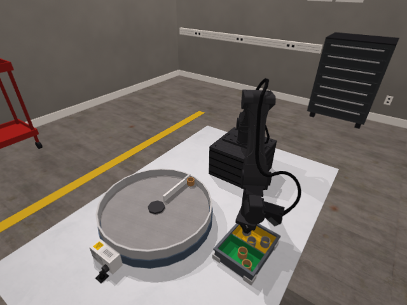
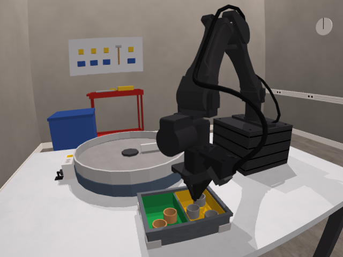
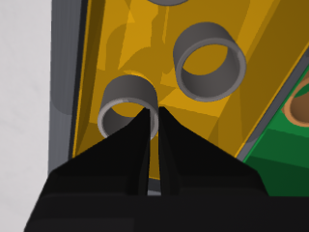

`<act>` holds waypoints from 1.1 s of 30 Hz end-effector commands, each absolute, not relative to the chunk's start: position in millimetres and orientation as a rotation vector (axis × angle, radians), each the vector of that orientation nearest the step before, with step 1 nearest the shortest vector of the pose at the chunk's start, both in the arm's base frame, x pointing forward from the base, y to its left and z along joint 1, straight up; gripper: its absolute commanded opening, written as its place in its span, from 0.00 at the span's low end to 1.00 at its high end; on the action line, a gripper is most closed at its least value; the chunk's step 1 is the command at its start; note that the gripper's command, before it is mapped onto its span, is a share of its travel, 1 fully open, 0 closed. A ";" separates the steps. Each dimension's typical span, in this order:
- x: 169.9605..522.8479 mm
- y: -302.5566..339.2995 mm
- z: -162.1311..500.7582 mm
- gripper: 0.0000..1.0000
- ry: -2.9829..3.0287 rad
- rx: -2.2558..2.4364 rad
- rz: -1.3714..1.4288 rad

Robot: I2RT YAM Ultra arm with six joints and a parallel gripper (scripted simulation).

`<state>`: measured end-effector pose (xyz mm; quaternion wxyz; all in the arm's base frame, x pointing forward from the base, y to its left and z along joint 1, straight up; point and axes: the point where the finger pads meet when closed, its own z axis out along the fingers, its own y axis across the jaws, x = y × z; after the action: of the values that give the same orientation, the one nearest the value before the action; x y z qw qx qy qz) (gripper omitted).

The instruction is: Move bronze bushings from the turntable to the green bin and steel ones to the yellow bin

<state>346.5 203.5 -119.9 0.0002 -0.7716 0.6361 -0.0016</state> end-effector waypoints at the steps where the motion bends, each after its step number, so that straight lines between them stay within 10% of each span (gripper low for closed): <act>1: 353.6 205.8 -117.8 0.00 1.990 -2.419 -0.011; 33: 358.5 208.9 -111.1 0.00 1.976 -2.402 -0.024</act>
<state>345.6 203.0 -122.3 -0.0020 -0.7716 0.6361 -0.0008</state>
